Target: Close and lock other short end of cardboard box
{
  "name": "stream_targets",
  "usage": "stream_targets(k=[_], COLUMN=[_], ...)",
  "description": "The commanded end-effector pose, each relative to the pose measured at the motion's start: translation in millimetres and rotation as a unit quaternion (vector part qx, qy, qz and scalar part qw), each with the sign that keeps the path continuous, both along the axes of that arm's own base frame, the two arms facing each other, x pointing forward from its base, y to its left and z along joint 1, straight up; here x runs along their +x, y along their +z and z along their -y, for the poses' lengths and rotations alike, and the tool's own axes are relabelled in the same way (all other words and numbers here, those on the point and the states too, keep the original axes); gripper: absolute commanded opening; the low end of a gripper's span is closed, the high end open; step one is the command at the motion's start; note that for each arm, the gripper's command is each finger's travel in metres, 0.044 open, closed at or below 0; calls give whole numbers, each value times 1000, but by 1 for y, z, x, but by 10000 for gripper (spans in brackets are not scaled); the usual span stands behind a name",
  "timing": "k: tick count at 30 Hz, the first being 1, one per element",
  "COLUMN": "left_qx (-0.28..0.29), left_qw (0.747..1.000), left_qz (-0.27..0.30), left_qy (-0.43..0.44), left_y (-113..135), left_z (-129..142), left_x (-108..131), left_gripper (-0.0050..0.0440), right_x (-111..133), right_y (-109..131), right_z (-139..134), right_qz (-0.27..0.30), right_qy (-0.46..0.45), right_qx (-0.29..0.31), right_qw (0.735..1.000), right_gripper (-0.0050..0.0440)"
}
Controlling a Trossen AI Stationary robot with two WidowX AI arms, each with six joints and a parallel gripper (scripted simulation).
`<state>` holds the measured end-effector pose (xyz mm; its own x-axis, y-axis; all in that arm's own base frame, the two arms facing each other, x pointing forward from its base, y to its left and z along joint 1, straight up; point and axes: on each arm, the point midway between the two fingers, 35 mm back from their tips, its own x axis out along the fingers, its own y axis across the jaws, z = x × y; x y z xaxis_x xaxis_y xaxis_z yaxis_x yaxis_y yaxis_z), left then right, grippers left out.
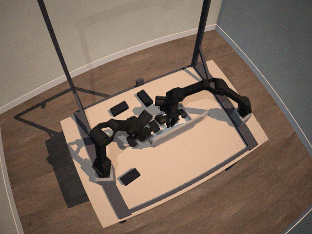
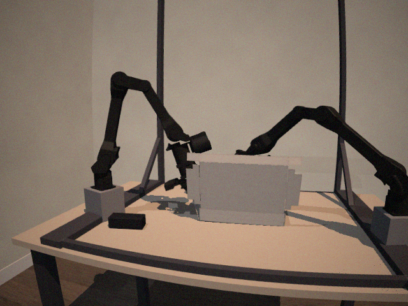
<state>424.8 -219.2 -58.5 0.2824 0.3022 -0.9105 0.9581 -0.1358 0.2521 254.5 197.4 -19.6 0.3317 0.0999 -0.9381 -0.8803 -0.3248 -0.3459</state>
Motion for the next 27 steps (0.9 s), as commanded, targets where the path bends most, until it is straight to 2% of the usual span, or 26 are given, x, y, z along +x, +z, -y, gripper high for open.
stream_targets(k=[1,14,16,27], left_qx=[-4,-4,-4,-4], left_qw=[1000,1000,1000,1000], left_qz=[-17,-18,-18,-18], left_qy=[-2,-2,-2,-2], left_y=[-13,-13,-13,-13], left_z=[1,1,1,1], left_x=[-6,-6,-6,-6], left_gripper=[101,101,101,101], right_x=[24,33,34,34], right_y=[16,12,12,12], right_z=[-11,-15,-15,-15], right_qz=[35,34,34,34], right_qy=[-10,-9,-9,-9], right_qx=[20,19,19,19], right_qw=[999,999,999,999], right_gripper=[3,3,43,43])
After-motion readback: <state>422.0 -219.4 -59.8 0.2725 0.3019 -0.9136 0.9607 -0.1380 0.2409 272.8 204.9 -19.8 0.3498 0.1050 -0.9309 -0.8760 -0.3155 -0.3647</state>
